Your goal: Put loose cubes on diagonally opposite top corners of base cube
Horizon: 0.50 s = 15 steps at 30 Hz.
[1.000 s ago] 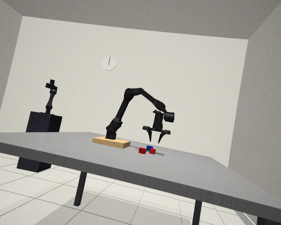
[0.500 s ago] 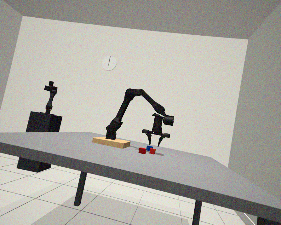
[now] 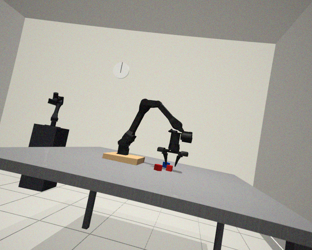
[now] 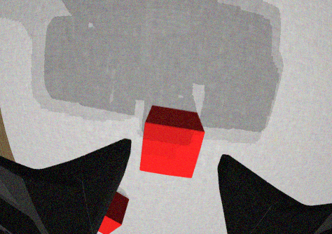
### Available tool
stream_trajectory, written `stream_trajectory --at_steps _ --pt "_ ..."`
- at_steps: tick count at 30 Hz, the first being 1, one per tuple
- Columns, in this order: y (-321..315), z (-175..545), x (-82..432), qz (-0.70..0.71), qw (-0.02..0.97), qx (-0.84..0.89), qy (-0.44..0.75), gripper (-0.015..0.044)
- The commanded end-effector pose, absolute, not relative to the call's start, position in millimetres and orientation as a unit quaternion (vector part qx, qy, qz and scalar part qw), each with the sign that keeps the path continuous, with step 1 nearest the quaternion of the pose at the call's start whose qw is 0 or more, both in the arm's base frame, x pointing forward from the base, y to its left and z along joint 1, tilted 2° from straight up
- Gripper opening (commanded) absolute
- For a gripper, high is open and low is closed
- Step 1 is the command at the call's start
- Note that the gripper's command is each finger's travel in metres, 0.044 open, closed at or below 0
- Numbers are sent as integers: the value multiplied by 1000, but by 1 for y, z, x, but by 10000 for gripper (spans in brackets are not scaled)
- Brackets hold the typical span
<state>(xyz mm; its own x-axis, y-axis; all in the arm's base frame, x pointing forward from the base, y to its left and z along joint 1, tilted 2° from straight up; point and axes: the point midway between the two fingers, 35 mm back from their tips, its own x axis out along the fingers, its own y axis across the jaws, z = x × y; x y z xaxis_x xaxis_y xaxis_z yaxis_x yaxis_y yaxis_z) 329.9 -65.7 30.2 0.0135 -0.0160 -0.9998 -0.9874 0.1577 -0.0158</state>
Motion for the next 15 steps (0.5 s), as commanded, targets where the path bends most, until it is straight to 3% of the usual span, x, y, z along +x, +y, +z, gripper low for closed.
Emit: stream_trajectory --at_steps 1,7,13,15 --pt "-65 18 327 457 535 -462 540 265" --pt "-65 14 327 457 535 -462 540 265" --pt "-65 14 327 457 535 -462 540 107" --pt "-65 14 327 457 535 -462 540 105"
